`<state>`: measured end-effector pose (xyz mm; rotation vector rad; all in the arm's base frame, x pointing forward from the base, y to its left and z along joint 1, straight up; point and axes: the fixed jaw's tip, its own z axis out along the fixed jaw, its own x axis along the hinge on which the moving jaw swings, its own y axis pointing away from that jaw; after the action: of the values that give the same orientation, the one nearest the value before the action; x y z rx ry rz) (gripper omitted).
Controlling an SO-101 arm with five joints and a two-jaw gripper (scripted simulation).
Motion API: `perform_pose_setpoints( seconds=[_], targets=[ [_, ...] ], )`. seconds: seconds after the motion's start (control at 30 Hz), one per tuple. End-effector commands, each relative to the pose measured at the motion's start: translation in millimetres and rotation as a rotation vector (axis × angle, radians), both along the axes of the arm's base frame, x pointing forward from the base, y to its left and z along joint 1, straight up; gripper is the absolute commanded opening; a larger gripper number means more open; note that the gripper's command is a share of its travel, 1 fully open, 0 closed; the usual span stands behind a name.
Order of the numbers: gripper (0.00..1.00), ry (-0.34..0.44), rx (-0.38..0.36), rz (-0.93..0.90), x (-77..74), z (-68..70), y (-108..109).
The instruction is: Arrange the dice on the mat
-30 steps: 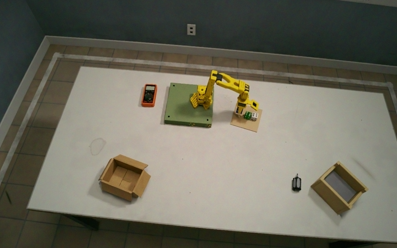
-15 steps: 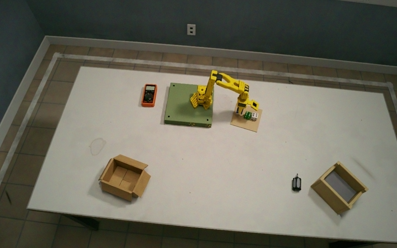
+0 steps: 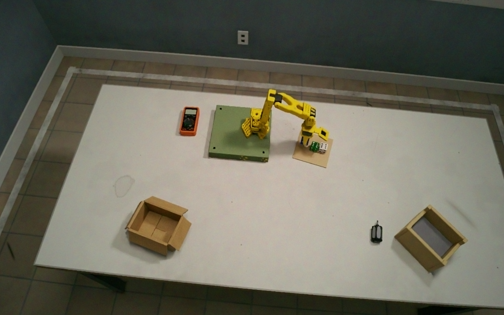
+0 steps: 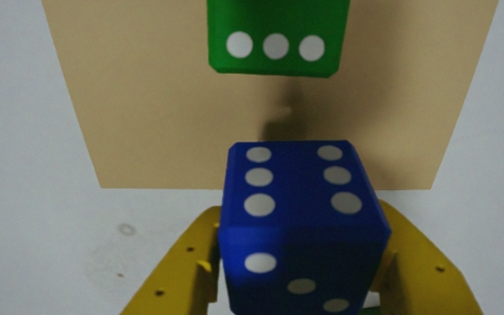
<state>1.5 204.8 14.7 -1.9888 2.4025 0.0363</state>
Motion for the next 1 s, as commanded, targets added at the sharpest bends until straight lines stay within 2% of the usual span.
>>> perform_pose_setpoints(
  seconds=[0.0, 0.97],
  targets=[
    [0.0, 0.002, -0.021, 0.004, -2.7, -5.4, -4],
    [0.0, 0.002, -0.021, 0.004, -2.7, -16.1, -3]
  ],
)
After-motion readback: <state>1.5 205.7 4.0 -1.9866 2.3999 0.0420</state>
